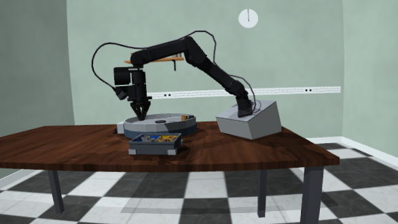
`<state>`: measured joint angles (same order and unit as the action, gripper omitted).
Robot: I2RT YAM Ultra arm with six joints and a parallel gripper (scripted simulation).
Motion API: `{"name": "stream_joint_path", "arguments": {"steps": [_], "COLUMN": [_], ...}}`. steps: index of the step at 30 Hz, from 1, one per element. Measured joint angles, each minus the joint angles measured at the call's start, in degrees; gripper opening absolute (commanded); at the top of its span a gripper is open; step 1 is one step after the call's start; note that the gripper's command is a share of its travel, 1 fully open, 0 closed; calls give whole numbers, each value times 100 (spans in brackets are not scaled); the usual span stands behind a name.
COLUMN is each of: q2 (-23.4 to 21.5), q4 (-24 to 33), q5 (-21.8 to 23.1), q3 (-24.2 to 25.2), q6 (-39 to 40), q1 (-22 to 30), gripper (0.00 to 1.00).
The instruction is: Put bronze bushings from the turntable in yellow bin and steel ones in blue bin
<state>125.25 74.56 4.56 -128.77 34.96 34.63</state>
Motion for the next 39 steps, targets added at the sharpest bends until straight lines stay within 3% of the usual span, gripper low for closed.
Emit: {"name": "stream_joint_path", "arguments": {"steps": [9, 16, 22, 29, 34, 39], "q2": [-299, -1202, -2201, -2839, -2885, -2822], "q4": [-214, -734, -1294, -1895, -2175, -2330], "q5": [66, 197, 365, 664, 881, 1062], "q3": [752, 2404, 4273, 5652, 6172, 6186], "q6": [-140, -525, -1298, -2551, -3602, -4323], "q1": [-179, -647, -1727, -3165, -4367, -4848], "gripper": [14, 14, 14, 14, 14, 14]}}
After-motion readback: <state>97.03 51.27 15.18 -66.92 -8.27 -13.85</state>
